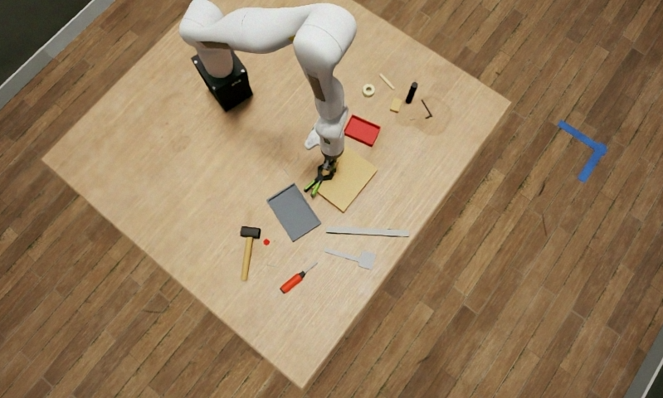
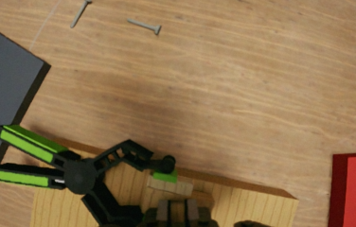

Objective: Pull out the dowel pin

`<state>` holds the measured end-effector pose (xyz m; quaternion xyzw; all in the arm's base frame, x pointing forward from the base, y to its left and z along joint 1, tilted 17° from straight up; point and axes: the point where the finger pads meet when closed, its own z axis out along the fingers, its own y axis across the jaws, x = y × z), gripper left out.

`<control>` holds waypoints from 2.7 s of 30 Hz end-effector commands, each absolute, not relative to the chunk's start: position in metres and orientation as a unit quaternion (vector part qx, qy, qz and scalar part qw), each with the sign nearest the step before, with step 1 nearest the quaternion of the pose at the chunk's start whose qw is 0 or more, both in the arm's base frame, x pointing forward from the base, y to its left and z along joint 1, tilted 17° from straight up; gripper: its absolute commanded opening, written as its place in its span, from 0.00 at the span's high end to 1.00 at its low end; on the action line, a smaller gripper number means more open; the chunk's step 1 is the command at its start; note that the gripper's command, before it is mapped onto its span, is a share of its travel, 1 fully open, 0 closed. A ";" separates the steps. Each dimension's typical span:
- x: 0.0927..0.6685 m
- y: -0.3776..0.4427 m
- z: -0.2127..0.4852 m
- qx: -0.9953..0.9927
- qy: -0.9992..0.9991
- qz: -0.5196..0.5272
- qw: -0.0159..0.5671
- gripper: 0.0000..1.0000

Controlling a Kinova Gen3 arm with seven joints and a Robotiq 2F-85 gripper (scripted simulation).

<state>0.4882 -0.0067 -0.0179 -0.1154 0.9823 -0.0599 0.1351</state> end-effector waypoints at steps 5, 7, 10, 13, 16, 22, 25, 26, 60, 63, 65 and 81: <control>0.487 -0.005 -0.016 -0.177 0.973 -0.066 0.130 0.90; 0.487 -0.005 -0.016 -0.193 0.970 -0.068 0.129 0.90; 0.487 -0.005 -0.016 -0.216 0.965 -0.071 0.128 0.90; 0.487 -0.005 -0.016 -0.224 0.964 -0.072 0.127 0.90; 0.487 -0.005 -0.016 -0.247 0.958 -0.075 0.126 0.90; 0.487 -0.005 -0.016 -0.292 0.945 -0.081 0.122 0.90; 0.487 -0.005 -0.016 -0.314 0.938 -0.084 0.120 0.90; 0.487 -0.005 -0.016 -0.321 0.936 -0.085 0.119 0.90; 0.487 -0.006 -0.015 -0.117 0.982 -0.059 0.135 0.90; 0.487 -0.006 -0.015 -0.110 0.983 -0.058 0.135 0.90; 0.487 -0.006 -0.015 -0.095 0.985 -0.056 0.136 0.90; 0.486 -0.006 -0.015 0.005 0.989 -0.042 0.140 0.90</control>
